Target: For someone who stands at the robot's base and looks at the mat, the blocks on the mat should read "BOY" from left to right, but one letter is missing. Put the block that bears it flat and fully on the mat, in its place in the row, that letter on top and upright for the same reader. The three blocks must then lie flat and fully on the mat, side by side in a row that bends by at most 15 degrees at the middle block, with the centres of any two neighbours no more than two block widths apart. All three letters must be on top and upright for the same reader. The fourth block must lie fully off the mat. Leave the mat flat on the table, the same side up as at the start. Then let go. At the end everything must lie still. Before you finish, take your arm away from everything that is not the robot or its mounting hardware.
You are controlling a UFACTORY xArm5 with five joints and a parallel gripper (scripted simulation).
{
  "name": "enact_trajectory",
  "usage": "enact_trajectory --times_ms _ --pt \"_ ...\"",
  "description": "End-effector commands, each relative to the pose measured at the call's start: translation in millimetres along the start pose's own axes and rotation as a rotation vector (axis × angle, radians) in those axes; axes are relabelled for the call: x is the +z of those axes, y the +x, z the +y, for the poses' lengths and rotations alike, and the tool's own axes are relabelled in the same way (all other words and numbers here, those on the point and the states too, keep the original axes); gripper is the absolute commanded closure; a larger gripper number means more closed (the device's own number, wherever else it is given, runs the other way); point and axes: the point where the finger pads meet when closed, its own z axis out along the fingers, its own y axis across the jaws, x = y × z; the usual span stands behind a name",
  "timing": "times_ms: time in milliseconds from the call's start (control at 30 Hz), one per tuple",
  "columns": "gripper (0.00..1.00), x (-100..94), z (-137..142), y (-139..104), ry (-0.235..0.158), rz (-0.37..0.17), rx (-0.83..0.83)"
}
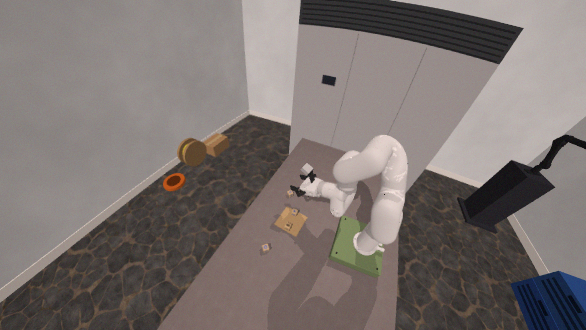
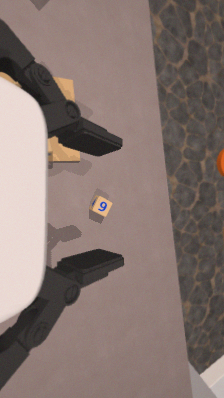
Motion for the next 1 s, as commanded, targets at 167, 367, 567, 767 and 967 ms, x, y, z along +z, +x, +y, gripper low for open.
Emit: enact_trajectory --times_ms 167,367,567,767,967 --pt "0.0 0.1 0 1 0.0 0.002 0.0" --pt "0.0 8.4 -9 -1 0.021 -0.025 -0.053" --pt "0.0 25.0 -30 -5 0.072 -0.081 -0.172" --pt "0.0 37.1 -48 -8 0.119 -0.125 -0.273" --pt "0.0 48.0 -67 -11 0.172 -0.169 -0.383"
